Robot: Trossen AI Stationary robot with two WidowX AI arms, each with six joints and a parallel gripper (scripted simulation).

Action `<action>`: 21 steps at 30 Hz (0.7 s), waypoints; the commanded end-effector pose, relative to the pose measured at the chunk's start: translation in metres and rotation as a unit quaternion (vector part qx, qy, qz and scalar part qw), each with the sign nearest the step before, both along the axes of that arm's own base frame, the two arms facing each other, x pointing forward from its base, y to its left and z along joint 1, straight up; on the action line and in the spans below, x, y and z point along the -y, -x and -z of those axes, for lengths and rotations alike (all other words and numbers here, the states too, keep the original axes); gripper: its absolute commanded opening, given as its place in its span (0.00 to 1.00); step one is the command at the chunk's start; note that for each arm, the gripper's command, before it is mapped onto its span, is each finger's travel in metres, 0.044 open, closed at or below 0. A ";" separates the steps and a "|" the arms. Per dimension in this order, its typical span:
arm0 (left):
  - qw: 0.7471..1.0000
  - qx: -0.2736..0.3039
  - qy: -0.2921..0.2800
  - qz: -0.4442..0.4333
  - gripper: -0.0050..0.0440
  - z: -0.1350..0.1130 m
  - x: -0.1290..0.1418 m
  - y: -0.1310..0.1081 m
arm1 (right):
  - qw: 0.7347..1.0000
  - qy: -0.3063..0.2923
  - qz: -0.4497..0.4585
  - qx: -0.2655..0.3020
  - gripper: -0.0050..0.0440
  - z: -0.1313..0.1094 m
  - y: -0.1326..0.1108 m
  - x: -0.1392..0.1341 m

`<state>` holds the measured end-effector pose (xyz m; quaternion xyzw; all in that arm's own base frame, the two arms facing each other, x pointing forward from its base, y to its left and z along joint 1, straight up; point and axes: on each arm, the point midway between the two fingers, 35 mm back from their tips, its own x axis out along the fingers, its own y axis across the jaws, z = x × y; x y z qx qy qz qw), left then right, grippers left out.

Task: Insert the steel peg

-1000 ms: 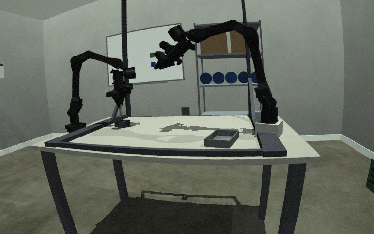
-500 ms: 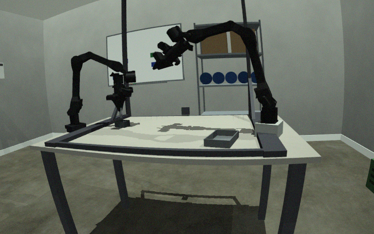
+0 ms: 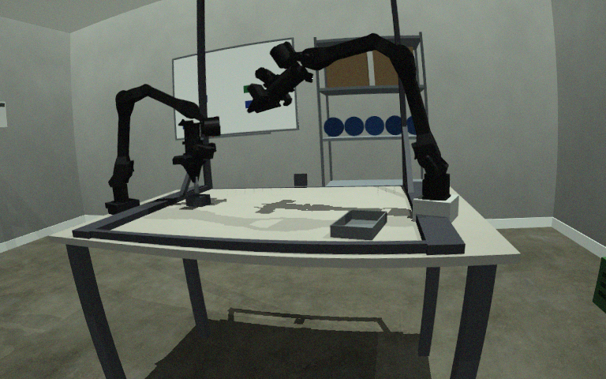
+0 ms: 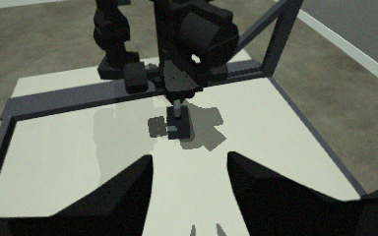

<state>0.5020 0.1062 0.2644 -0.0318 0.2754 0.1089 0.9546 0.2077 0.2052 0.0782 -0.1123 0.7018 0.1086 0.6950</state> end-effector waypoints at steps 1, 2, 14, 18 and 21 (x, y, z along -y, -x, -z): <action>1.000 0.018 -0.004 0.001 0.51 -0.017 0.000 0.001 | 1.000 -0.011 0.000 0.009 0.00 -0.007 -0.002 -0.003; 1.000 0.018 -0.004 0.001 0.51 -0.017 0.000 0.001 | 1.000 -0.011 0.000 0.009 0.00 -0.007 -0.003 -0.004; 1.000 0.018 -0.004 0.001 0.51 -0.017 0.000 0.001 | 1.000 -0.008 0.001 0.006 0.00 -0.001 0.000 -0.001; 1.000 0.018 -0.004 0.001 0.51 -0.017 0.000 0.001 | 1.000 -0.005 0.001 0.003 0.00 0.004 -0.002 -0.003; 1.000 0.018 -0.004 0.001 0.51 -0.017 0.000 0.001 | 1.000 -0.003 0.001 0.002 0.00 0.008 0.000 -0.001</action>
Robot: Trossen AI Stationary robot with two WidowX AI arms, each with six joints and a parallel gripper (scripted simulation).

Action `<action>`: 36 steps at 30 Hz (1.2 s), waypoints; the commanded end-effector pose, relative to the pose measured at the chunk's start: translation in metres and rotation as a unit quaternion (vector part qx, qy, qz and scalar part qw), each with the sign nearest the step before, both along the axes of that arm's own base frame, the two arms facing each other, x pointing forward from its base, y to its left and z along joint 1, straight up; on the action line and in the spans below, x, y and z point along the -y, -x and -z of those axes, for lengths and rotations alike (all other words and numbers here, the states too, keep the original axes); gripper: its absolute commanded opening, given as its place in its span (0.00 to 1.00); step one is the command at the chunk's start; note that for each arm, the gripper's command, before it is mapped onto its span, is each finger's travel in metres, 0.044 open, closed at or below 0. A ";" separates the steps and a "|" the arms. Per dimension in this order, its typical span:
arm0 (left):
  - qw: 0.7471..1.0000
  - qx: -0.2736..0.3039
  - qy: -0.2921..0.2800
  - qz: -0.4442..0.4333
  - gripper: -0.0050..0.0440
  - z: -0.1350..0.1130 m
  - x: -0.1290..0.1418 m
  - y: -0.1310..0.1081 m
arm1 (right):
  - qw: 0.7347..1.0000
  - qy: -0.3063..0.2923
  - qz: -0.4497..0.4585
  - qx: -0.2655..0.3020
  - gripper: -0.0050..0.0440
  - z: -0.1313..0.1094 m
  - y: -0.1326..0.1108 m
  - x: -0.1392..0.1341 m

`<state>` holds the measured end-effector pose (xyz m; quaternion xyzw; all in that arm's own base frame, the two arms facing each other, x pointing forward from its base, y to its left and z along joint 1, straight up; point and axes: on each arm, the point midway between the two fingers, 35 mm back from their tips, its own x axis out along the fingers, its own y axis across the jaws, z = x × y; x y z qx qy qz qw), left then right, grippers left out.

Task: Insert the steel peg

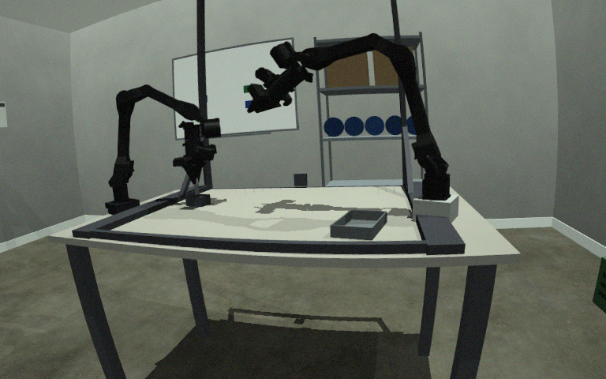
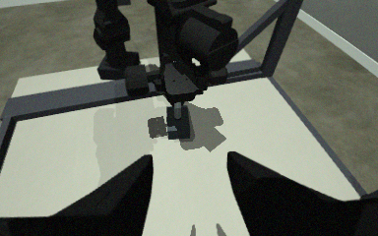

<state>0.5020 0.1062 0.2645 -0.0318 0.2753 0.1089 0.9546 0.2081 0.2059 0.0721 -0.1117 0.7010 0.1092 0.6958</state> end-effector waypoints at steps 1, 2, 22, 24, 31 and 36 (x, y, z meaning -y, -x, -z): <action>1.000 0.018 -0.004 0.001 0.51 -0.017 0.000 0.001 | 1.000 -0.002 0.001 0.001 0.00 0.003 0.000 -0.001; 1.000 0.018 -0.004 0.001 0.51 -0.017 0.000 0.001 | 1.000 -0.002 0.001 0.001 0.00 0.004 0.000 -0.001; 1.000 0.018 -0.004 0.001 0.51 -0.017 0.000 0.001 | 1.000 -0.002 0.000 0.001 0.00 0.031 -0.001 -0.001; 1.000 0.018 -0.004 0.001 0.51 -0.017 0.000 0.001 | 1.000 -0.002 0.000 0.001 0.00 0.031 -0.001 -0.001; 1.000 0.018 -0.004 0.001 0.51 -0.017 0.000 0.001 | 1.000 -0.002 0.001 0.001 0.00 0.040 -0.001 -0.001; 1.000 0.018 -0.004 0.001 0.51 -0.017 0.000 0.001 | 1.000 -0.002 0.000 0.001 0.00 0.046 -0.001 -0.001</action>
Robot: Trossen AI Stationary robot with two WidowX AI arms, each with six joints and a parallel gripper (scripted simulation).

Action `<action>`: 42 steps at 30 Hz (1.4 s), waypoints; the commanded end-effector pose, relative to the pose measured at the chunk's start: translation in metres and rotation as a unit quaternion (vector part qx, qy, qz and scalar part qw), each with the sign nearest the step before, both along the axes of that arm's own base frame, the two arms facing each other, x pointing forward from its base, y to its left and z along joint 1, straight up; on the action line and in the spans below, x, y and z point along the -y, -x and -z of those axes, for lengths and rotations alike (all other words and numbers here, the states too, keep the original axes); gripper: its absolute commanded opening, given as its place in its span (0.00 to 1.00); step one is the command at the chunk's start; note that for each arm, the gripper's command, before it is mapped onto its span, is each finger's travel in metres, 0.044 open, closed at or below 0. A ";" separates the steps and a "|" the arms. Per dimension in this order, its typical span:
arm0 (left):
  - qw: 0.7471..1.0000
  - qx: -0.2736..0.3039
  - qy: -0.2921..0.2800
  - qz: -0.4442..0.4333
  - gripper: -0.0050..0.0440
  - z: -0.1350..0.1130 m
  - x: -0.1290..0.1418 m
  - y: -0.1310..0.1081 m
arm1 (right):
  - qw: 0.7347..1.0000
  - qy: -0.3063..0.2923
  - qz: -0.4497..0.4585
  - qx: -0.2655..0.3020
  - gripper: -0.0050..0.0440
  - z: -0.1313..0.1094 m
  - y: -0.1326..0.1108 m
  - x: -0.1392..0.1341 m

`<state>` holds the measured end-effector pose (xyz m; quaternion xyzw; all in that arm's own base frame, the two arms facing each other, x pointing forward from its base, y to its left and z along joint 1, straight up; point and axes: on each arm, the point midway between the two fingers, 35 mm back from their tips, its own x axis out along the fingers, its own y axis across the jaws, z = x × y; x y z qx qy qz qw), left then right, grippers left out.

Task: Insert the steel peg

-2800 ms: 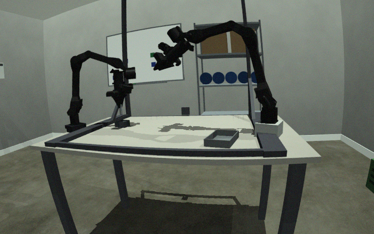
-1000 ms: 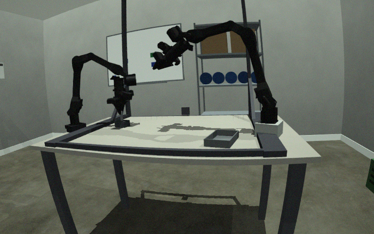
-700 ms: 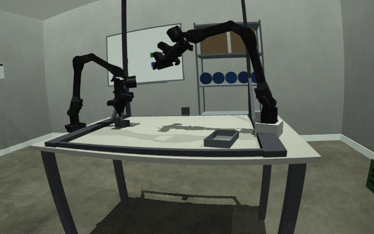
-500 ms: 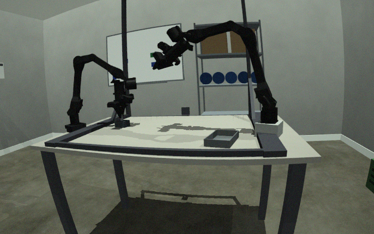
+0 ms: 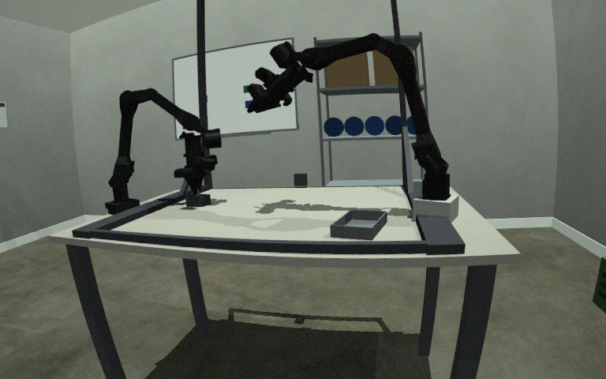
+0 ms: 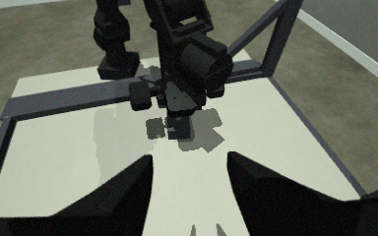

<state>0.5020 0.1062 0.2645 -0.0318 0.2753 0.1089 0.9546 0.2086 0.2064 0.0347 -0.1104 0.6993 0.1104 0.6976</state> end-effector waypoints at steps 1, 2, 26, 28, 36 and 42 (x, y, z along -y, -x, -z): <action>1.000 0.018 -0.004 0.001 0.51 -0.017 0.000 0.001 | 1.000 0.000 0.000 -0.002 0.00 0.009 0.000 -0.001; 1.000 0.018 -0.004 0.001 0.51 -0.017 0.000 0.001 | 1.000 0.000 0.000 -0.002 0.00 0.010 0.000 -0.001; 1.000 0.018 -0.004 0.001 0.51 -0.017 0.000 0.001 | 1.000 -0.011 0.000 0.003 0.00 0.005 -0.004 -0.005; 1.000 0.018 -0.004 0.001 0.51 -0.017 0.000 0.001 | 1.000 -0.016 -0.001 0.005 0.00 -0.005 -0.008 -0.008; 1.000 0.018 -0.004 0.001 0.51 -0.017 0.000 0.001 | 1.000 -0.014 -0.001 0.002 0.00 -0.003 -0.006 -0.007; 1.000 0.018 -0.004 0.001 0.51 -0.017 0.000 0.001 | 1.000 -0.014 -0.001 0.002 0.00 -0.003 -0.006 -0.007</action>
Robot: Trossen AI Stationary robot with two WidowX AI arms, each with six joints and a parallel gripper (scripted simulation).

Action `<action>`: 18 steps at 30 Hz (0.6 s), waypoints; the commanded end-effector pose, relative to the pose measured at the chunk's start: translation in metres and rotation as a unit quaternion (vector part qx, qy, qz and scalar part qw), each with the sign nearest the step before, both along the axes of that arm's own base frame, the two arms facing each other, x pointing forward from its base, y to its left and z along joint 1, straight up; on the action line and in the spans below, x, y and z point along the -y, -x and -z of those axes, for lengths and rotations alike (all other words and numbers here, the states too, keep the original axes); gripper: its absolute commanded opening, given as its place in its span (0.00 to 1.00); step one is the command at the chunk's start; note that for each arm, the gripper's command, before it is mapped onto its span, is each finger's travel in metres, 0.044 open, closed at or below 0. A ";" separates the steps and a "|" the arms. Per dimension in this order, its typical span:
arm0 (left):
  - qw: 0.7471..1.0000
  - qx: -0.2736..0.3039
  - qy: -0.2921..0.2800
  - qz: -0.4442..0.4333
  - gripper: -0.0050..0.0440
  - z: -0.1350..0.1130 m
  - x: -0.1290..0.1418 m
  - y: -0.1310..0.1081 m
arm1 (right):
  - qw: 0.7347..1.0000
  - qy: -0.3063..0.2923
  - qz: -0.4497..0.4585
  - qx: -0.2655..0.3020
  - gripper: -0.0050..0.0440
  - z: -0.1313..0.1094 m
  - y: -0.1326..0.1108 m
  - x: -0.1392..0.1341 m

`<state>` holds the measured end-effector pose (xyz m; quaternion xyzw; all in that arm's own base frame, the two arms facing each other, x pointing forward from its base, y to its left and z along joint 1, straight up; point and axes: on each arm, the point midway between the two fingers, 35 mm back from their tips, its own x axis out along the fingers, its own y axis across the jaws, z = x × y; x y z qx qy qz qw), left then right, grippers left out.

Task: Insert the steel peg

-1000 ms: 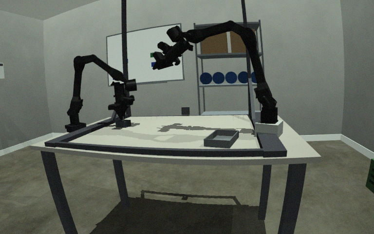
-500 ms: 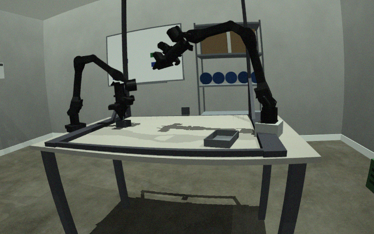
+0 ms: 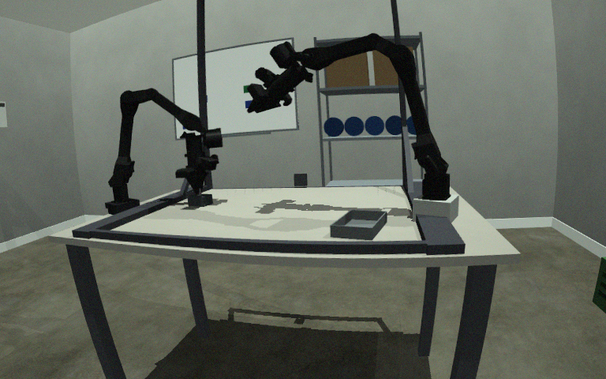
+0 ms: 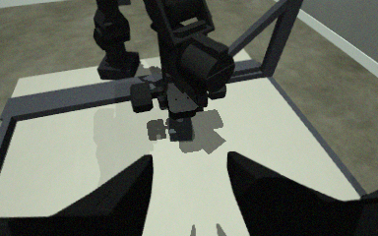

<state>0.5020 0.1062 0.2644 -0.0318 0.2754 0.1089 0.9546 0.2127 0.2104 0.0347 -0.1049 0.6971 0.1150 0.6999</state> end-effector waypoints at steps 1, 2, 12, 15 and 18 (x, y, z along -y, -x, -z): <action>1.000 0.018 -0.004 0.001 0.51 -0.017 0.000 0.001 | 1.000 -0.006 -0.002 0.000 0.15 -0.003 -0.002 -0.003; 1.000 0.018 -0.004 0.001 0.51 -0.017 0.000 0.001 | 1.000 -0.006 -0.002 0.000 0.20 -0.003 -0.002 -0.003; 1.000 0.018 -0.004 0.001 0.51 -0.017 0.000 0.001 | 1.000 -0.004 -0.001 0.001 0.47 -0.002 -0.001 -0.002; 1.000 0.018 -0.004 0.001 0.51 -0.017 0.000 0.001 | 1.000 -0.004 -0.001 0.001 0.47 -0.002 -0.001 -0.002; 1.000 0.018 -0.004 0.001 0.51 -0.017 0.000 0.001 | 1.000 -0.009 -0.002 0.003 0.47 -0.011 -0.003 -0.004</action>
